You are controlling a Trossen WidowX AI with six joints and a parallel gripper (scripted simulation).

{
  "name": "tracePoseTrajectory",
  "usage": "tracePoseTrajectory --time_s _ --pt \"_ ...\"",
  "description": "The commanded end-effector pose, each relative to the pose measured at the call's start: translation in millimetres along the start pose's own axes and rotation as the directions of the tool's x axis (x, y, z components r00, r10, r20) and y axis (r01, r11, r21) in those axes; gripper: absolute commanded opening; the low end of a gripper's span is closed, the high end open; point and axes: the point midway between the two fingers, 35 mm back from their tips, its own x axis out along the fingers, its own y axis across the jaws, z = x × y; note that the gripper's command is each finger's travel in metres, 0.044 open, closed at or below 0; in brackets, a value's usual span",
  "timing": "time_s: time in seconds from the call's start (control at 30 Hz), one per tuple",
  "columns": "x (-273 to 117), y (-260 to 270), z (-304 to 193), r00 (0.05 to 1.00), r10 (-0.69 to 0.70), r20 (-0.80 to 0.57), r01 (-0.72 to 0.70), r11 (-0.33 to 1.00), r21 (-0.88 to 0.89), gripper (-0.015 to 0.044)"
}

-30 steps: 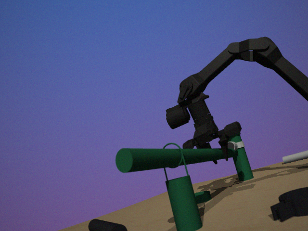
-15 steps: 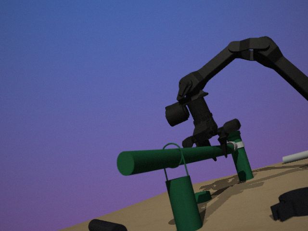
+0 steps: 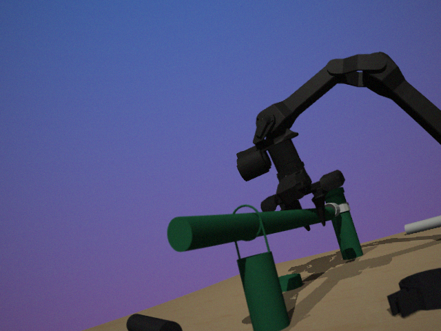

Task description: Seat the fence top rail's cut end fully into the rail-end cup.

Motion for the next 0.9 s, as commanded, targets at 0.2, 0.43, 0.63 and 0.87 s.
tracePoseTrajectory --time_s 0.2,0.43,0.63,0.87 --pt "-5 -1 -3 1.0 0.0 0.0 0.0 1.0 0.0 0.0" --pt "-9 -3 -5 1.0 0.0 0.0 0.0 1.0 0.0 0.0" --pt "-10 -4 -7 1.0 0.0 0.0 0.0 1.0 0.0 0.0" --pt "-5 -3 -16 1.0 0.005 0.0 -0.005 1.0 -0.002 0.0"
